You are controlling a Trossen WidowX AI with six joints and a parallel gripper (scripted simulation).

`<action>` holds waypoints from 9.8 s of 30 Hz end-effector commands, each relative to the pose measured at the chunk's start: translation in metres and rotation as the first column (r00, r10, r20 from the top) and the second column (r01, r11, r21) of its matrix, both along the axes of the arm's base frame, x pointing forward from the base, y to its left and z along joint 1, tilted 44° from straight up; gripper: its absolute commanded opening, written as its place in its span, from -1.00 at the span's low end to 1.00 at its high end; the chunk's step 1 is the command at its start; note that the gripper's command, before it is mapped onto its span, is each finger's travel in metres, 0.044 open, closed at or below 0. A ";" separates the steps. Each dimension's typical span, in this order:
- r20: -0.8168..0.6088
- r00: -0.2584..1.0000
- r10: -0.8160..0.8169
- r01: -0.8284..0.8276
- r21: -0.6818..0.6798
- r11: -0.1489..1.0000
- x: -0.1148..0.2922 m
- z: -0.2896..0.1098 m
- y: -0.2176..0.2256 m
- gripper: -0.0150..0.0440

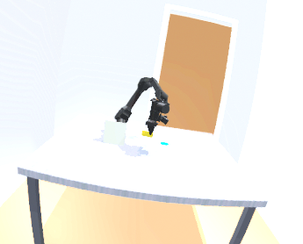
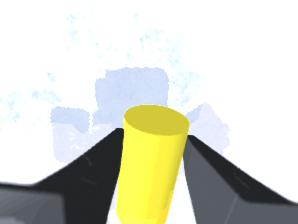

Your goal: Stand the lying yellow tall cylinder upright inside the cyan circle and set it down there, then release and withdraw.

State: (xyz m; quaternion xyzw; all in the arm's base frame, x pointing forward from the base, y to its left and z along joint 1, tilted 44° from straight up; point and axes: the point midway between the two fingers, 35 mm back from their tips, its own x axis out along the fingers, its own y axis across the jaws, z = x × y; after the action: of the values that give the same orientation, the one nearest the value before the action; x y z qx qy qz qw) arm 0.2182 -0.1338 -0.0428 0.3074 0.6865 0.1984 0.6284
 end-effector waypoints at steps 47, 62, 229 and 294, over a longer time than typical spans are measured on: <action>-0.049 0.997 -0.067 0.066 -0.036 0.997 0.080 0.078 0.064 -0.14; -0.061 0.994 -0.092 0.090 -0.030 0.996 0.097 0.105 0.090 -0.14; 0.400 0.887 -0.232 0.403 -0.423 0.812 0.118 0.144 0.197 -0.14; 0.712 0.596 -0.371 0.710 -0.253 0.657 0.116 0.161 0.202 -0.14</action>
State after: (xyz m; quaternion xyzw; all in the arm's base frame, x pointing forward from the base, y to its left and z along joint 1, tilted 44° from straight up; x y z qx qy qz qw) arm 0.3356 0.0690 0.1185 0.2446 0.3525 -0.1098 0.8966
